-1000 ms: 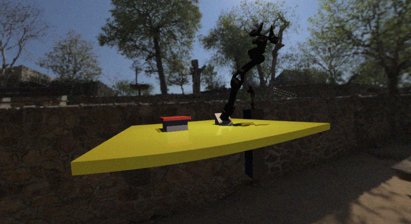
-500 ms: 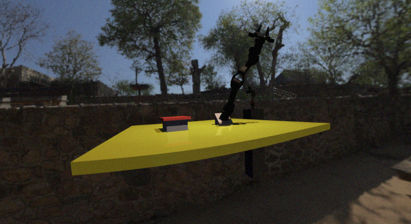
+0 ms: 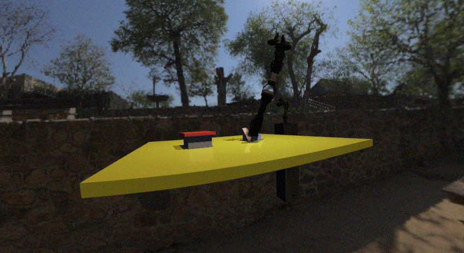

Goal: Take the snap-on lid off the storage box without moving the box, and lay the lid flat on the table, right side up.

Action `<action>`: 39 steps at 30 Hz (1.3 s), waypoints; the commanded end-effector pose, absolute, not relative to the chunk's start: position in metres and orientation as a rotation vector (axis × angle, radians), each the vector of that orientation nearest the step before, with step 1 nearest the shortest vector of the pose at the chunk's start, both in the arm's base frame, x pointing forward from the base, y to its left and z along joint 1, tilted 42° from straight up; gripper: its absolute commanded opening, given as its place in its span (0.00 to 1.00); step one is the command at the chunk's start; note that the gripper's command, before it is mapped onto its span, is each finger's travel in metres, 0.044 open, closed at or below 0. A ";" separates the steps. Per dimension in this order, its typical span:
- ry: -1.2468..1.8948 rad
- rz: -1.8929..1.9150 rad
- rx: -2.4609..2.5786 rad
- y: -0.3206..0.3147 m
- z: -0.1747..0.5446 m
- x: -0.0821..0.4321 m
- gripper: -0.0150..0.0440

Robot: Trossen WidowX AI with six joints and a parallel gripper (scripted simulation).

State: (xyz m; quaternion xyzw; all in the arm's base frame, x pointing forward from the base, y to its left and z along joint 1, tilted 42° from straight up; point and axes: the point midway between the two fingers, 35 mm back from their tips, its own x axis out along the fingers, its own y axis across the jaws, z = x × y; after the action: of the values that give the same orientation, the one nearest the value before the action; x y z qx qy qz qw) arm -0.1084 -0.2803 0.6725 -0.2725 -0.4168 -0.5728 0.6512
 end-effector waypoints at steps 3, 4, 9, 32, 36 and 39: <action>-0.889 -1.188 -0.316 -0.330 0.631 -0.069 0.65; -0.880 -1.170 -0.273 -0.337 0.624 -0.061 0.65; -0.809 -1.055 -0.018 -0.367 0.582 -0.011 0.65; -0.290 -0.533 1.080 -0.349 0.365 0.218 0.65; -0.155 -0.449 1.252 -0.319 0.328 0.251 0.65; -0.023 -0.380 1.401 -0.285 0.295 0.276 0.65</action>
State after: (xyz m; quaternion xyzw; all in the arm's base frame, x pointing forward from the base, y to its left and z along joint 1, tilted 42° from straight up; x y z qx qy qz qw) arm 0.2473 -0.3242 0.3328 0.5690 -0.0818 -0.2151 0.7894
